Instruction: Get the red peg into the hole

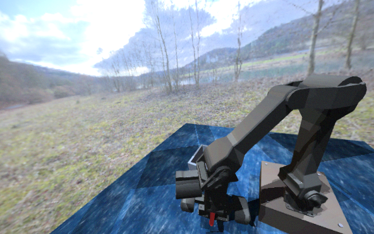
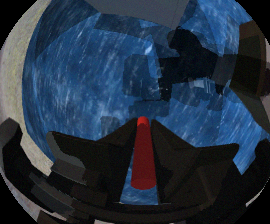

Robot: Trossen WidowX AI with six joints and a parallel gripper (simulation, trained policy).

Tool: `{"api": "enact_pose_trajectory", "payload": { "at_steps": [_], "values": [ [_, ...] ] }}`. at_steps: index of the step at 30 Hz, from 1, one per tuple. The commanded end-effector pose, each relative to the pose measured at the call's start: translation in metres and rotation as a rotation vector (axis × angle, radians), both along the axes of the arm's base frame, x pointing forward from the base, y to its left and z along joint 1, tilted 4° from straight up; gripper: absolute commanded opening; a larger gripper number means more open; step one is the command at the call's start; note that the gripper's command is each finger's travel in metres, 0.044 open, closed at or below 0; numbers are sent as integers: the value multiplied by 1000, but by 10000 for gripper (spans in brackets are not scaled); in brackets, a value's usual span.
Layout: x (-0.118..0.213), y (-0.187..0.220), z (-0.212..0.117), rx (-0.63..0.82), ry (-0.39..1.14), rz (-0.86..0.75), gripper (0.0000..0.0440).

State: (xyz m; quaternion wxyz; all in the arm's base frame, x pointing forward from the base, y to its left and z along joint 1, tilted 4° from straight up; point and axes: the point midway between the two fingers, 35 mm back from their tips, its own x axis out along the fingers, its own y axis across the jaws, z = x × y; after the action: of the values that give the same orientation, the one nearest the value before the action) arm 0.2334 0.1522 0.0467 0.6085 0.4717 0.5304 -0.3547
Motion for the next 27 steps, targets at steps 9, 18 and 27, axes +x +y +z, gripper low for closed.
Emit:
{"api": "enact_pose_trajectory", "payload": {
  "at_steps": [9,18,27],
  "values": [
    [31,-21,51,-5,-102,2,0],
    [47,-52,77,-49,-126,-17,0],
    [57,-88,86,-96,-123,-55,0]
  ]
}}
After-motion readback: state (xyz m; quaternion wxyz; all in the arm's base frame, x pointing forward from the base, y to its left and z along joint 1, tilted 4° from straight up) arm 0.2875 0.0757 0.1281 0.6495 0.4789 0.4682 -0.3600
